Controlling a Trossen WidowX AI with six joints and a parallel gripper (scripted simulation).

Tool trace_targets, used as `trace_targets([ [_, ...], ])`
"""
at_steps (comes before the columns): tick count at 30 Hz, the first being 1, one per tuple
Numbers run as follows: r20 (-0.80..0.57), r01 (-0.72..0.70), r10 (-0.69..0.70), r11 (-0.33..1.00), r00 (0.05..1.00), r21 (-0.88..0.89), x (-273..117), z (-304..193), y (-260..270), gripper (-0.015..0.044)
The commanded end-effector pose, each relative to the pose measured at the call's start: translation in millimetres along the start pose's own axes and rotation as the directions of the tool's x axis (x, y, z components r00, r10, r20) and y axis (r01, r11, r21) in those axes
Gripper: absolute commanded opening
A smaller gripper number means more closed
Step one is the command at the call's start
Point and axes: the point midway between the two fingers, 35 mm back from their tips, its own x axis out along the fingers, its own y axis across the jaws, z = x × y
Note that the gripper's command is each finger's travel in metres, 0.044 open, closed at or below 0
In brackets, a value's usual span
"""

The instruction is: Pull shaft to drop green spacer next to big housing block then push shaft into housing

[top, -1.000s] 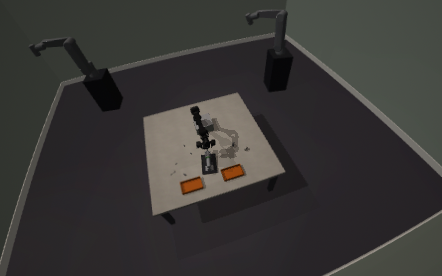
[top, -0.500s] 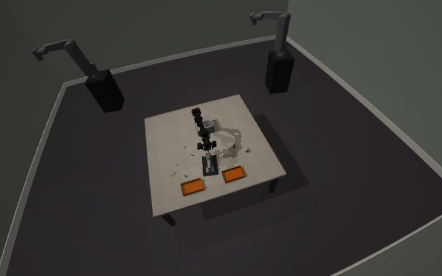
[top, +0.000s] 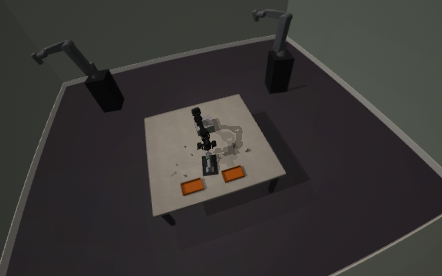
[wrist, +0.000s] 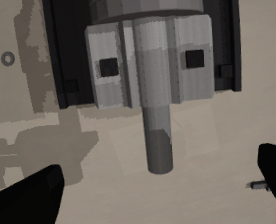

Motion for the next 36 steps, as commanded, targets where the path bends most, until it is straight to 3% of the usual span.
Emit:
trace_targets([
  [1, 0.000, 0.005, -0.005, 1.000, 1.000, -0.002, -0.1, -0.1, -0.5, 0.0440],
  [36, 0.000, 0.005, -0.005, 1.000, 1.000, -0.002, 16.7, 3.5, -0.9, 0.0440],
])
